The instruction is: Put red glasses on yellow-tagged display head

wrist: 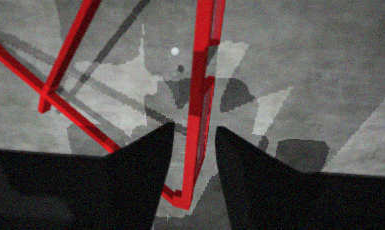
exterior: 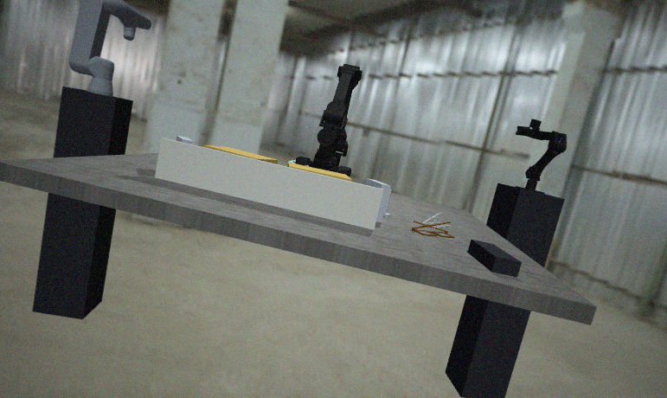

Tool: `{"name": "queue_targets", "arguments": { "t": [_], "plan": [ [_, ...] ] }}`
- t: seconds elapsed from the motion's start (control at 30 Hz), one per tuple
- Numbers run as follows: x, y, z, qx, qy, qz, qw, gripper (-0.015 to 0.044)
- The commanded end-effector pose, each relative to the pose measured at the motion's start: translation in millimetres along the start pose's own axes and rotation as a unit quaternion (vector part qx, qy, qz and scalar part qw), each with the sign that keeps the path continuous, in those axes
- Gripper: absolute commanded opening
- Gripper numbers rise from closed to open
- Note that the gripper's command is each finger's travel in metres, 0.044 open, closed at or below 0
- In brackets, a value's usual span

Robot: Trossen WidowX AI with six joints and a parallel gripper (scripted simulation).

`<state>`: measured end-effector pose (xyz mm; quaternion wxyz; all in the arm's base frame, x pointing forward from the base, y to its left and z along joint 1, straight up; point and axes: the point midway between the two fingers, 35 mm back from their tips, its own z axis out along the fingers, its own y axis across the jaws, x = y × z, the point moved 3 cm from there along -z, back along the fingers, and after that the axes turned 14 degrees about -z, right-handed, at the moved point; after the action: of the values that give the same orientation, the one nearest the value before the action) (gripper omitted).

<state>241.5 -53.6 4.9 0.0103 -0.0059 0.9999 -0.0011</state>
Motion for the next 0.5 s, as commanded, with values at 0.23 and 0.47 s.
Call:
{"name": "queue_targets", "arguments": {
  "t": [0.23,0.47],
  "plan": [
    [0.0,1.5,1.1,0.000,0.000,-0.003,1.000,0.0107],
    [0.0,1.5,1.1,0.000,0.000,-0.003,1.000,0.0060]
  ]
}}
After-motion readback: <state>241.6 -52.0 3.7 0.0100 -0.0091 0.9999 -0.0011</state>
